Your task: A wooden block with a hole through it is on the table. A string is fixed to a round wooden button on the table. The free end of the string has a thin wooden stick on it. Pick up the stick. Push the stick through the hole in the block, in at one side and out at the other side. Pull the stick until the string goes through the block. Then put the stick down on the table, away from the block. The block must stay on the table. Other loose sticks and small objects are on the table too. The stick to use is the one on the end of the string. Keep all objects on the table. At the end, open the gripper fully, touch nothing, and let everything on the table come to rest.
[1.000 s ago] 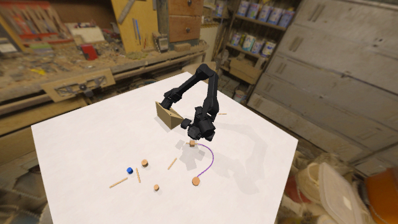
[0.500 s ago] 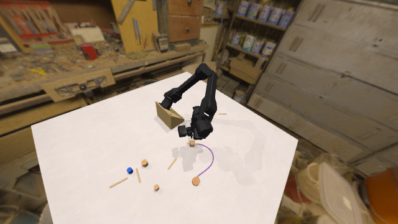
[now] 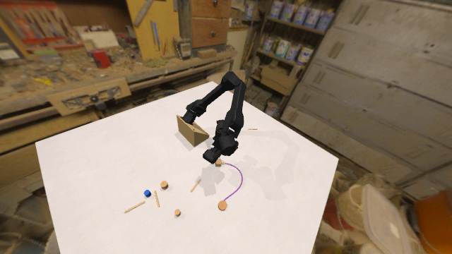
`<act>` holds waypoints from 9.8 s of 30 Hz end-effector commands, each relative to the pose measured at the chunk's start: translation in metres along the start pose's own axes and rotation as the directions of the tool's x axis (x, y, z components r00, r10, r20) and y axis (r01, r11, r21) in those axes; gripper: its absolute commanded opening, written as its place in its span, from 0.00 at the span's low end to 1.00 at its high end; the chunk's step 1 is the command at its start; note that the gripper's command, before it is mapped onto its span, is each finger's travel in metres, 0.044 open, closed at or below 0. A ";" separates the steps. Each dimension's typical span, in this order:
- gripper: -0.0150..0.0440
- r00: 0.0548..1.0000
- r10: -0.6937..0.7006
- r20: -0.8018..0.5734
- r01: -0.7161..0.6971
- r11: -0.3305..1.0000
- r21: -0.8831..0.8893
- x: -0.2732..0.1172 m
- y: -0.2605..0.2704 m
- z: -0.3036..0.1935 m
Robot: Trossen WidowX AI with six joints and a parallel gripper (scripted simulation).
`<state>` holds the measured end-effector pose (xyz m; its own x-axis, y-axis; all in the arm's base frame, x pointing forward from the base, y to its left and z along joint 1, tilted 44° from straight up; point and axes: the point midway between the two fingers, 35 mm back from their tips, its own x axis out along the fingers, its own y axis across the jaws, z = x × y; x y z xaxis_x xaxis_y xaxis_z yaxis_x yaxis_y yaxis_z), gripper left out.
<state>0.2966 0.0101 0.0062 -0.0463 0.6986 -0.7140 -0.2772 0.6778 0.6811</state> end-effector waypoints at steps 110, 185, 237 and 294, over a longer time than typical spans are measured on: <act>0.25 0.995 0.053 0.079 0.009 0.771 -0.637 0.084 -0.010 -0.016; 0.25 0.996 0.038 0.085 0.025 0.774 -0.633 0.083 -0.058 -0.073; 0.25 0.996 0.059 0.068 -0.004 0.785 -0.619 0.093 -0.080 -0.099; 0.25 0.996 0.059 0.068 -0.004 0.785 -0.619 0.093 -0.080 -0.099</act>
<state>0.2197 -0.0009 -0.1277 0.0066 0.7568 -0.6536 -0.8071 0.3900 0.4434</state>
